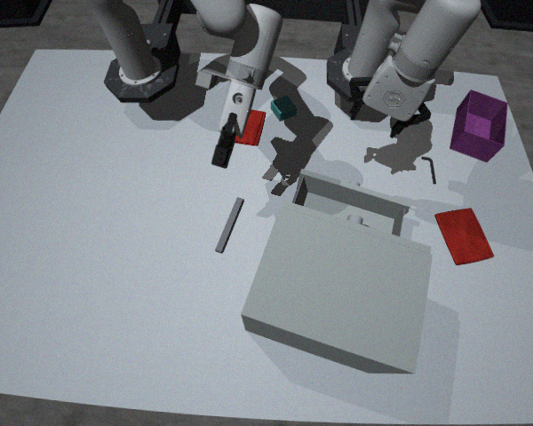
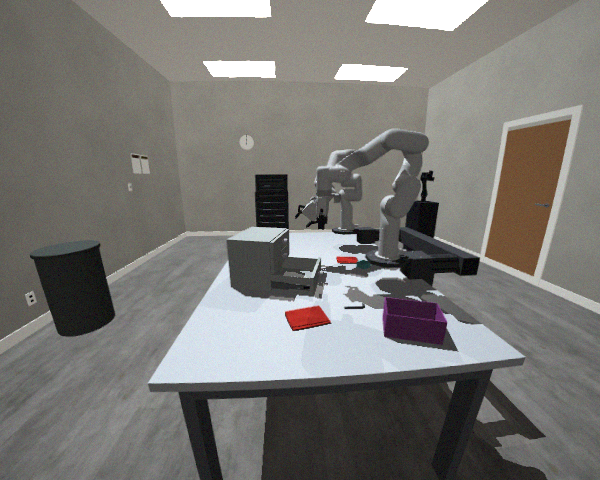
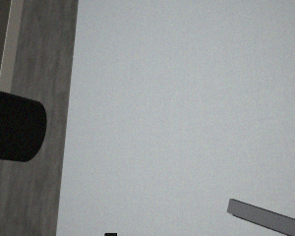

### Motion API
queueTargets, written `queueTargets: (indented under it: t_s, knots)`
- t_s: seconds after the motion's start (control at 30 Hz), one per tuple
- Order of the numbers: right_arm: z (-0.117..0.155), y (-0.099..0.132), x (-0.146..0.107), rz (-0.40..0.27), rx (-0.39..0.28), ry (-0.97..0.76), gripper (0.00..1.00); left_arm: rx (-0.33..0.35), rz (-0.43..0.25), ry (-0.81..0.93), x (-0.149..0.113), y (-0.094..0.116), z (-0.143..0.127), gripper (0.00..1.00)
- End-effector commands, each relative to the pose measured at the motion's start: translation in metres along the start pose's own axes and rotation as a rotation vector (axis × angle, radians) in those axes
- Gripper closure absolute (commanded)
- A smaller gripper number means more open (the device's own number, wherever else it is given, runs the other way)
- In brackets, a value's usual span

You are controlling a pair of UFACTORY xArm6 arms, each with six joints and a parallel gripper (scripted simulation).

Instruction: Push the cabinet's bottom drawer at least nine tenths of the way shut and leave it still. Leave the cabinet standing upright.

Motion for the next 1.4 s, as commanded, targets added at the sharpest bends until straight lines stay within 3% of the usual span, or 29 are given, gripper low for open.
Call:
queueTargets:
  t_s: [0.0, 0.17, 0.27, 0.53, 0.77, 0.83, 0.93, 1.33, 1.37]
  knots:
    - [-0.017, -0.016, 0.021, 0.047, -0.027, -0.150, 0.00, -0.086, -0.107, 0.027, 0.006, -0.003, 0.011, 0.00]
    - [-0.041, -0.042, 0.059, 0.135, -0.065, -0.401, 0.00, -0.138, -0.186, 0.039, 0.011, -0.004, 0.017, 0.00]
    - [-0.045, -0.047, 0.069, 0.156, -0.072, -0.459, 0.00, -0.138, -0.186, 0.039, 0.011, -0.004, 0.017, 0.00]
    - [-0.078, -0.091, 0.162, 0.346, -0.106, -0.951, 0.00, -0.139, -0.185, 0.039, 0.011, -0.007, 0.017, 0.00]
    - [-0.090, -0.114, 0.237, 0.517, -0.097, -1.362, 0.00, -0.139, -0.185, 0.039, 0.011, -0.027, 0.020, 0.00]
    - [-0.090, -0.114, 0.237, 0.517, -0.097, -1.362, 0.00, -0.139, -0.185, 0.039, 0.011, -0.027, 0.020, 0.00]
    - [-0.093, -0.124, 0.283, 0.621, -0.076, -1.598, 0.00, -0.139, -0.185, 0.039, 0.012, -0.042, 0.022, 0.00]
    - [-0.079, -0.133, 0.414, 0.946, 0.068, -2.270, 0.00, -0.139, -0.185, 0.039, 0.014, -0.132, 0.033, 0.00]
    - [-0.079, -0.133, 0.414, 0.946, 0.068, -2.270, 0.00, -0.139, -0.185, 0.039, 0.014, -0.132, 0.033, 0.00]
Point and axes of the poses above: on each arm, the point where the finger pads meet when closed, its own y axis back along the fingers, its own z axis across the jaws, x = y × z, the point moved 5 cm from there along y, back along the fingers
